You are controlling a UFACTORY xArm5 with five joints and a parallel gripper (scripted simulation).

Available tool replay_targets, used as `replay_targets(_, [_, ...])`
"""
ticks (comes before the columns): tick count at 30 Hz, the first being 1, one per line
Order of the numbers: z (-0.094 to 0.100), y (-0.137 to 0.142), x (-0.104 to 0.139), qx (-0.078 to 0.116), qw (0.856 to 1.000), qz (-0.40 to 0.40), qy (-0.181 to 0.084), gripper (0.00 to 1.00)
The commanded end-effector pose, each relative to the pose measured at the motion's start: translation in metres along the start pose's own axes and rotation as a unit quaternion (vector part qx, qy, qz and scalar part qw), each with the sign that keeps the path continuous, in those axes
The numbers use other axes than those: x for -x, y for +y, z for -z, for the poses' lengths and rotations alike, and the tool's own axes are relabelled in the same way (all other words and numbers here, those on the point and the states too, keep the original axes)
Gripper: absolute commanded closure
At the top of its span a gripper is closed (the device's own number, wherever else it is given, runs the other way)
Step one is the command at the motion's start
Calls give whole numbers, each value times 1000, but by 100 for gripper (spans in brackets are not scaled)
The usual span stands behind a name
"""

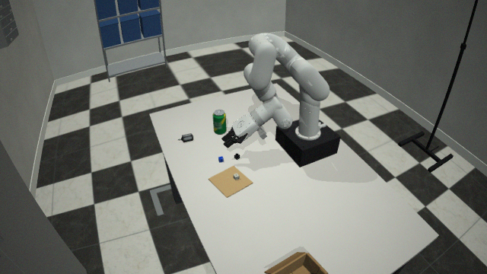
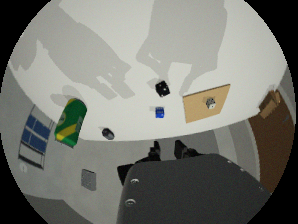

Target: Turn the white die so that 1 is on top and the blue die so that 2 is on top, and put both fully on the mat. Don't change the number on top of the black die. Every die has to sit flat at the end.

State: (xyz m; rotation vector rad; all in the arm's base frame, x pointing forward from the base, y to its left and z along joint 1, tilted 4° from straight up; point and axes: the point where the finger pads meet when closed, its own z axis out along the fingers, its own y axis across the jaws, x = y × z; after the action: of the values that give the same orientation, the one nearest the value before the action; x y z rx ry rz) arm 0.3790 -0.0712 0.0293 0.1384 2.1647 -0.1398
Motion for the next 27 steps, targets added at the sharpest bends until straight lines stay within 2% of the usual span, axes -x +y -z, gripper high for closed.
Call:
replay_targets(1, [-2,0,2,1,1000,0,16,64])
replay_targets(5, [-3,0,5,3,999,-1,52,64])
replay_targets(12, [-8,0,16,8,990,-5,139,64])
replay_targets(15, [-8,0,16,8,990,-5,143,64])
replay_targets(17, [-11,0,19,10,984,-7,176,64])
replay_targets(20, [-10,0,21,10,981,-7,192,64])
replay_targets(21, [-12,0,23,11,978,-8,209,64])
replay_targets(22, [-12,0,23,11,978,-8,210,64])
replay_targets(27, [-14,-1,29,13,966,-11,260,64])
